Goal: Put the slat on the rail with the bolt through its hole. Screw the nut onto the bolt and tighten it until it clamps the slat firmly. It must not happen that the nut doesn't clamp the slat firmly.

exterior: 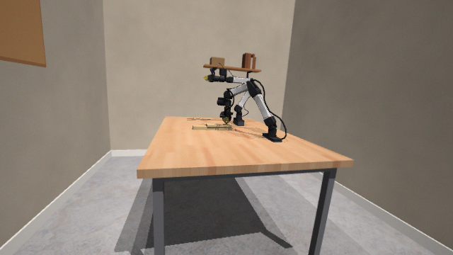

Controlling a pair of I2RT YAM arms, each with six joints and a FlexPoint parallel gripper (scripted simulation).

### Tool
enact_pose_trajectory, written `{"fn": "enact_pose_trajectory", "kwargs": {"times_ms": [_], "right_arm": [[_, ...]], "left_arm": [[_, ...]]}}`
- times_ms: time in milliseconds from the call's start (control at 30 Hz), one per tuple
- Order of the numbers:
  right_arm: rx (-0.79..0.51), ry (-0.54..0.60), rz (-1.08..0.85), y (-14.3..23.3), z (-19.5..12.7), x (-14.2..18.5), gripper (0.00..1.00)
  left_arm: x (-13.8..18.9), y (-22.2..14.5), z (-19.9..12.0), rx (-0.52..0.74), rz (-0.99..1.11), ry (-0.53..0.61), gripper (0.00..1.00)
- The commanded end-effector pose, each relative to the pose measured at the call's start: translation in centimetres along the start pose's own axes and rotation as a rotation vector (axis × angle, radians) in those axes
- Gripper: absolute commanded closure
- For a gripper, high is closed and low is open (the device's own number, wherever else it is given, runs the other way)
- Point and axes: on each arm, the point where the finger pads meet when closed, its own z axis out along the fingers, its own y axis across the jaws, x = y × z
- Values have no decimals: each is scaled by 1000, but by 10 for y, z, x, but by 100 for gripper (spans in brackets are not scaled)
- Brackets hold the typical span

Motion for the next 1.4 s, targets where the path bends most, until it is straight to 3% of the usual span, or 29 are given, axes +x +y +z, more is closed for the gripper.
{"fn": "enact_pose_trajectory", "kwargs": {"times_ms": [0,1367], "right_arm": [[-12,-6,-3,2,0,-1,0],[-12,-6,-3,2,0,-1,0]], "left_arm": [[-2,-1,14,2,-4,-13,86],[-1,-2,7,3,37,-13,86]]}}
